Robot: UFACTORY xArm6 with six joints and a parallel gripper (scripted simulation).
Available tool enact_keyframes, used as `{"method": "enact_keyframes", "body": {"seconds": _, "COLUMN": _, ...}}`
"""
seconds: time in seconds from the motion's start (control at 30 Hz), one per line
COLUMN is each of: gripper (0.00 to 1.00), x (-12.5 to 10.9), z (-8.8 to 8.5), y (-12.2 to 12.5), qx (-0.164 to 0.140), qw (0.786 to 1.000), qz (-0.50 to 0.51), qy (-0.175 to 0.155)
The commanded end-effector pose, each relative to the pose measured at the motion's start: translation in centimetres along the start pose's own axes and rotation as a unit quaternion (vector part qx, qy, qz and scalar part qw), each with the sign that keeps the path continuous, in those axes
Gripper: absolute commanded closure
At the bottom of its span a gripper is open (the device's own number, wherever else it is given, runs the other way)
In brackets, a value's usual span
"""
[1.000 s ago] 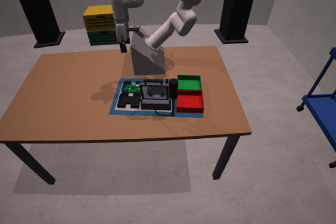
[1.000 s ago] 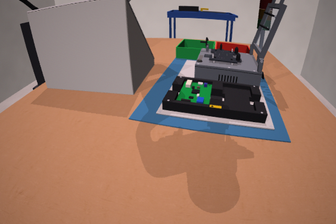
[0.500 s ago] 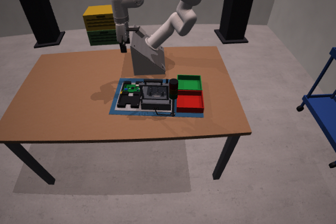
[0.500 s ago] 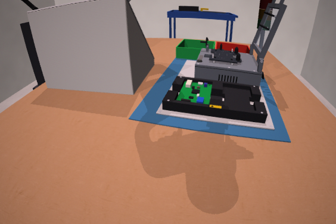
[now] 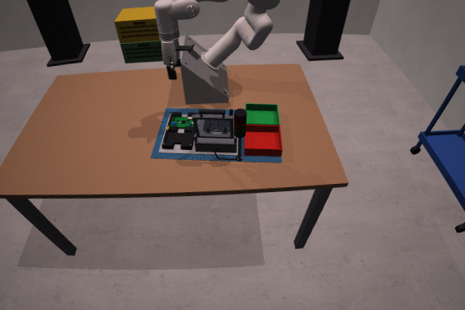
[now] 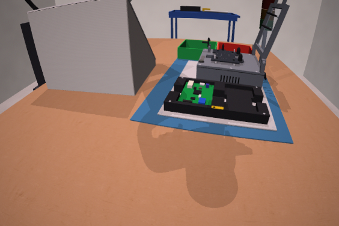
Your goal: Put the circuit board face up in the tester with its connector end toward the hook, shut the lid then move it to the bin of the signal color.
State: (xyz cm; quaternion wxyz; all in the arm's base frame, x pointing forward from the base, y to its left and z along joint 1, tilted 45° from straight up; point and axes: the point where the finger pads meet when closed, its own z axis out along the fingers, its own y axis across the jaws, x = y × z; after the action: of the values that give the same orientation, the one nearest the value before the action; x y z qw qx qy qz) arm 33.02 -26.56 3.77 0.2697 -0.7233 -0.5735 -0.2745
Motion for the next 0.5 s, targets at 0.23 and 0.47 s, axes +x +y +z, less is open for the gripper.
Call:
{"method": "enact_keyframes", "body": {"seconds": 0.23, "gripper": 0.0, "x": -0.1, "z": 7.0, "y": 0.2, "qx": -0.003, "qw": 1.0, "qz": -0.001, "qy": -0.003}}
{"method": "enact_keyframes", "body": {"seconds": 0.47, "gripper": 0.0, "x": -0.1, "z": 12.0, "y": 0.3, "qx": -0.003, "qw": 1.0, "qz": -0.001, "qy": -0.003}}
